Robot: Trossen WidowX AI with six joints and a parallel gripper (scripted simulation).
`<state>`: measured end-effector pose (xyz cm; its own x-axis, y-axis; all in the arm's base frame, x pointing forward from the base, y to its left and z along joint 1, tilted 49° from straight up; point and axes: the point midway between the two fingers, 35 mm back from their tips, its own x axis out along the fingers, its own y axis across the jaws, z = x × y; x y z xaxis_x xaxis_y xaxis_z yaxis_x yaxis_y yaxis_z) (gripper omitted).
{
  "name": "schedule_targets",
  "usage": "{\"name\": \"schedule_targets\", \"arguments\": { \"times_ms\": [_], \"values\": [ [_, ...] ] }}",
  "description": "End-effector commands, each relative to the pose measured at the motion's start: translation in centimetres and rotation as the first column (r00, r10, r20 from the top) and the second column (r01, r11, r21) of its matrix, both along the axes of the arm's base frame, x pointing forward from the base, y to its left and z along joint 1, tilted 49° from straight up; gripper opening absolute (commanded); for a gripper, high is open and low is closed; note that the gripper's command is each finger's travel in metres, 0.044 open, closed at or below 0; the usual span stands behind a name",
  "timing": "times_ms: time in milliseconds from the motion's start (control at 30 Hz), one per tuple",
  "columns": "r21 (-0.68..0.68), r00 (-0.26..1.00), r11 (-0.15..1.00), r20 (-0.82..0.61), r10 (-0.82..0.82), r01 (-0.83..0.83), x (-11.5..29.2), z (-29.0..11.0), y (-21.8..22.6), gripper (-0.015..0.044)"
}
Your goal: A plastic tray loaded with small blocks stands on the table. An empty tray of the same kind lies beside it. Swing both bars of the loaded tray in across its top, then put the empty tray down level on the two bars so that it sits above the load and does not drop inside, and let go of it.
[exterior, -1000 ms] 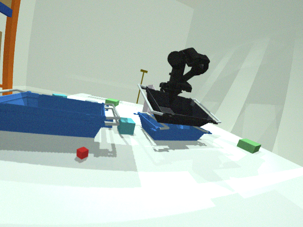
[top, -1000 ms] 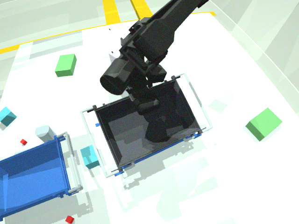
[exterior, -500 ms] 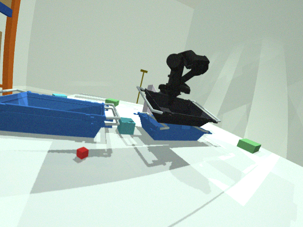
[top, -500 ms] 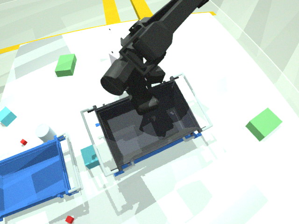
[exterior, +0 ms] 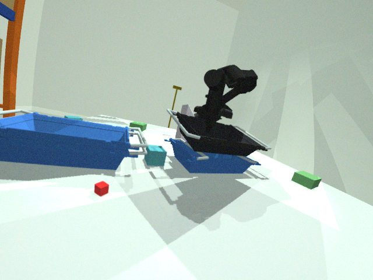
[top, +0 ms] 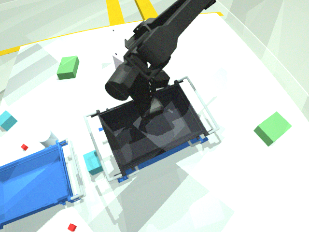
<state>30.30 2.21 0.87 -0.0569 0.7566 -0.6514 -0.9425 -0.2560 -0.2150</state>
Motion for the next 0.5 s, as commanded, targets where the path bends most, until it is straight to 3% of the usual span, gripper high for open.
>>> {"name": "schedule_targets", "arguments": {
  "times_ms": [0, 467],
  "values": [
    [-0.009, 1.000, 1.000, -0.011, 0.013, -0.014, -0.34, -0.31, 0.39, 0.0000],
    [-0.009, 1.000, 1.000, -0.011, 0.013, -0.014, -0.65, -0.92, 0.92, 0.0000]
  ]
}}
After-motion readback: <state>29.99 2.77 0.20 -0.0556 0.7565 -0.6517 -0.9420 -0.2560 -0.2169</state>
